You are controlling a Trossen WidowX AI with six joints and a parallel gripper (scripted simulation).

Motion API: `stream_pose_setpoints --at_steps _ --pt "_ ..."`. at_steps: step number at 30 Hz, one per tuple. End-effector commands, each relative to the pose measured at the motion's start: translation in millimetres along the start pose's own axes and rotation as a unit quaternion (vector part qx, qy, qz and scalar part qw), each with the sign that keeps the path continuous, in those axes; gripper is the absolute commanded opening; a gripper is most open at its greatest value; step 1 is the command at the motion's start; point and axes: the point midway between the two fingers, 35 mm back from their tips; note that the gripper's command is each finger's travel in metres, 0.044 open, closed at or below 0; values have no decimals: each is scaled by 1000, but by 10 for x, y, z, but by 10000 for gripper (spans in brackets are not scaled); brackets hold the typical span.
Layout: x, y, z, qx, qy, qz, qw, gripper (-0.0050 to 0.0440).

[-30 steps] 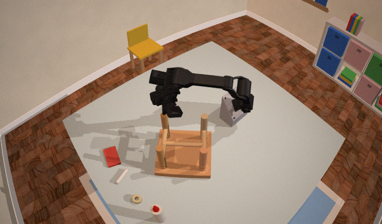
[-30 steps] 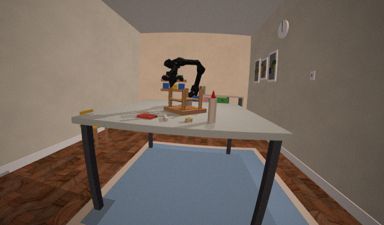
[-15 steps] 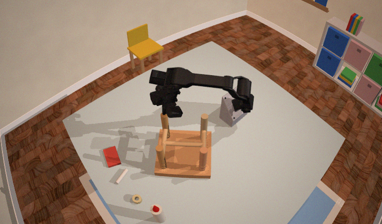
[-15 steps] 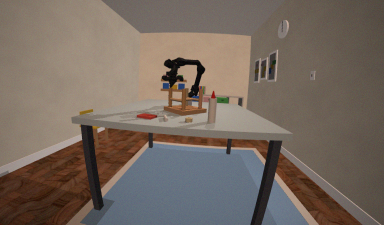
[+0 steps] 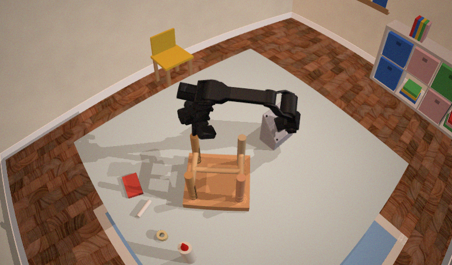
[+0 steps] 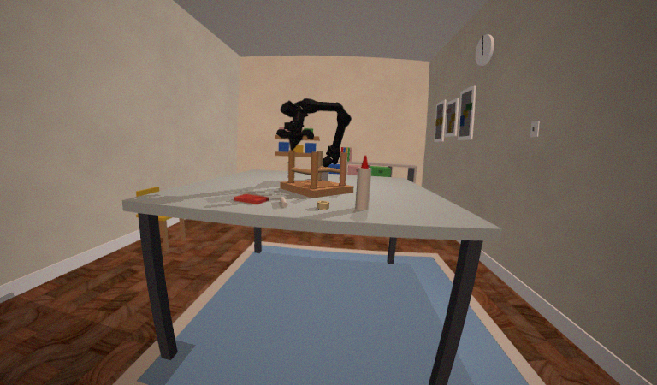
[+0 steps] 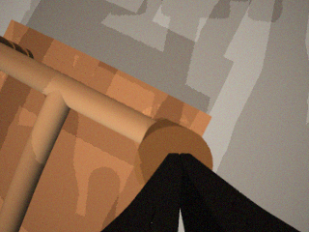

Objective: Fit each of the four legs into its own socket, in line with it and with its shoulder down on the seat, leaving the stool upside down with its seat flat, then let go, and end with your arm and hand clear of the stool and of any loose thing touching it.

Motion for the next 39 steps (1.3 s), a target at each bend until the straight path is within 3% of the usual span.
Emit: stream_pose_setpoints --at_steps 1,31,39 --pt "-103 320 29 1 -1 39 999 0" --pt "-97 306 28 1 -1 38 999 0" --pt "-50 195 21 1 -1 31 1000 0"
Point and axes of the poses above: the point midway between the two fingers, 35 mm back from their tips, its own y axis out along the fingers, its own z axis across the jaws, x = y × z, and after that the axes turned 2 degrees about -y, right-handed
